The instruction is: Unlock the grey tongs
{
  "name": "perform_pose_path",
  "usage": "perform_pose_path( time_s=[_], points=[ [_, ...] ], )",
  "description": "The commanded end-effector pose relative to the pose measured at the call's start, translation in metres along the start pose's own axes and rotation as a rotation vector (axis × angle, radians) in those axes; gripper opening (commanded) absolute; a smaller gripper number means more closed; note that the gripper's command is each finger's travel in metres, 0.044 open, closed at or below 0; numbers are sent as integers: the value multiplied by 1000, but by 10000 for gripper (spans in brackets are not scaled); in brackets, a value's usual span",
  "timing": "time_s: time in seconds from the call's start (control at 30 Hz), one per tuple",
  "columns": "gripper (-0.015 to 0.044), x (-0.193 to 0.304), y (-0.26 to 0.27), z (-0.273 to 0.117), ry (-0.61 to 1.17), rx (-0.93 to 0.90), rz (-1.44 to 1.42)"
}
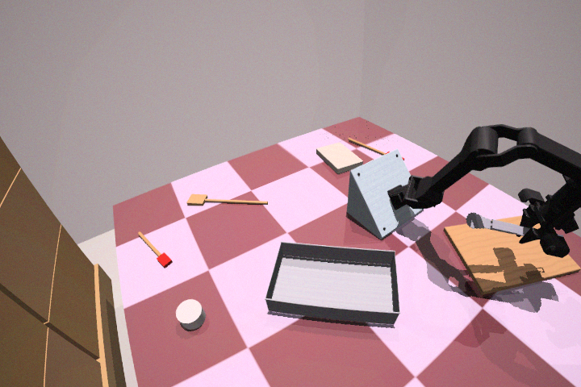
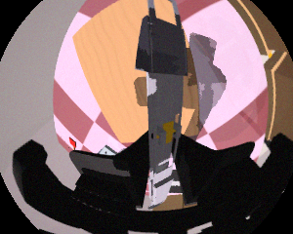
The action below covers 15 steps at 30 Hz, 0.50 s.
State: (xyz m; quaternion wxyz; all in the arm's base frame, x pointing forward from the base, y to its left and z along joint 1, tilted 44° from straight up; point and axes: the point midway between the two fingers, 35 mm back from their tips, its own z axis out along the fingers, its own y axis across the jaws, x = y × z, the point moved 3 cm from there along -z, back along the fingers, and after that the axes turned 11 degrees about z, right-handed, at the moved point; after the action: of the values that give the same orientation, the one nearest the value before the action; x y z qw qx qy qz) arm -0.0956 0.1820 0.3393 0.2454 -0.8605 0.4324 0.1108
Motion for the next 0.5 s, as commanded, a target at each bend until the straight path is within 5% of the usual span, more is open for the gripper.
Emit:
perform_pose_path(
  time_s=[0.0,0.47],
  points=[
    [-150,-3,10,-4,-20,20,-30],
    [-150,-9,40,-19,-115,59,-123]
  ],
)
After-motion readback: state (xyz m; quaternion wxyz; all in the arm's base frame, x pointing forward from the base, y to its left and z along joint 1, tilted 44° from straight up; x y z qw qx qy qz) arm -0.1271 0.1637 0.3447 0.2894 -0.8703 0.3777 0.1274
